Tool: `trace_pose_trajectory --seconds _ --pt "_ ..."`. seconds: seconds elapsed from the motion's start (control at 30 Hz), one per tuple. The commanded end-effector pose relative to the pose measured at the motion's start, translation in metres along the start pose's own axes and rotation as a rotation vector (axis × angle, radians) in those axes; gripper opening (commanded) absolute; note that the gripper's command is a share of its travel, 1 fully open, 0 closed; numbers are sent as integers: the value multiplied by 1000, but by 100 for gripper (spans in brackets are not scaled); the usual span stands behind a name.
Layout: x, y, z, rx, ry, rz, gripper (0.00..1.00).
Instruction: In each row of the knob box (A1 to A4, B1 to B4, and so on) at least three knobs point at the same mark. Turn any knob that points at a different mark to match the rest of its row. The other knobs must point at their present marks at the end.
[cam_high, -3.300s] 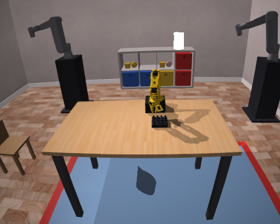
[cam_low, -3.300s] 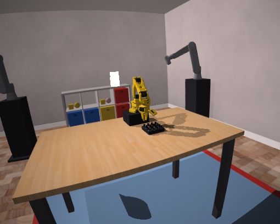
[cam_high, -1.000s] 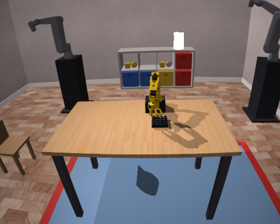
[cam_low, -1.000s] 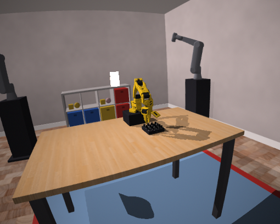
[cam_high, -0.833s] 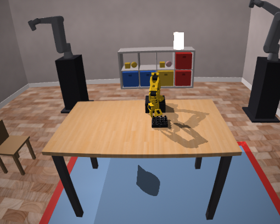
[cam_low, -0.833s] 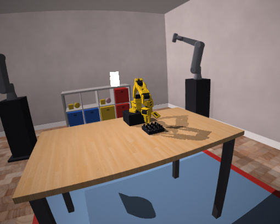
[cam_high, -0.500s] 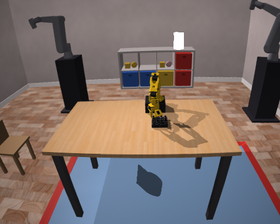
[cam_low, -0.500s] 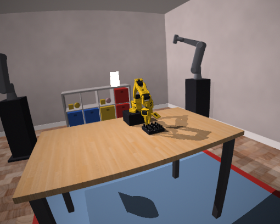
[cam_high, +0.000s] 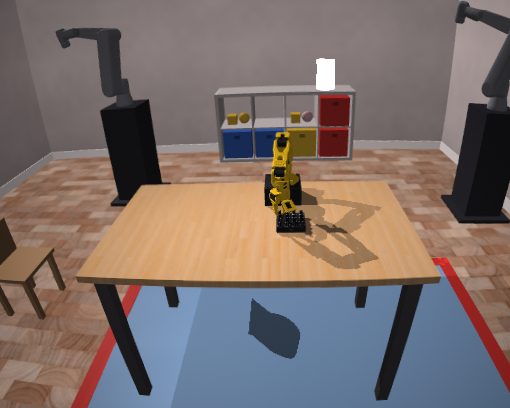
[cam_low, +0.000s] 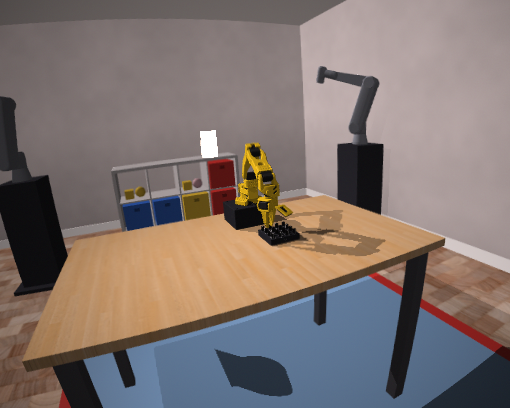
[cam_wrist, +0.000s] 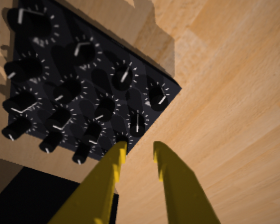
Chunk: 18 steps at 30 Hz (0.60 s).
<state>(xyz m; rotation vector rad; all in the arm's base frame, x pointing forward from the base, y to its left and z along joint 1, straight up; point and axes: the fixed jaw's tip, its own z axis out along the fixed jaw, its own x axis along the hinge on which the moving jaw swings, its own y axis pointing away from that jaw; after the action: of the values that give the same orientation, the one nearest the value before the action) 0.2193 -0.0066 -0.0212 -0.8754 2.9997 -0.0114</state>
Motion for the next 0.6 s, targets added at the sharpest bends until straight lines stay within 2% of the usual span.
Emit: trace_pose_trajectory --seconds 0.0,0.57 --pt "4 2 5 -14 18 -6 10" --pt "7 4 9 -14 18 -6 10"
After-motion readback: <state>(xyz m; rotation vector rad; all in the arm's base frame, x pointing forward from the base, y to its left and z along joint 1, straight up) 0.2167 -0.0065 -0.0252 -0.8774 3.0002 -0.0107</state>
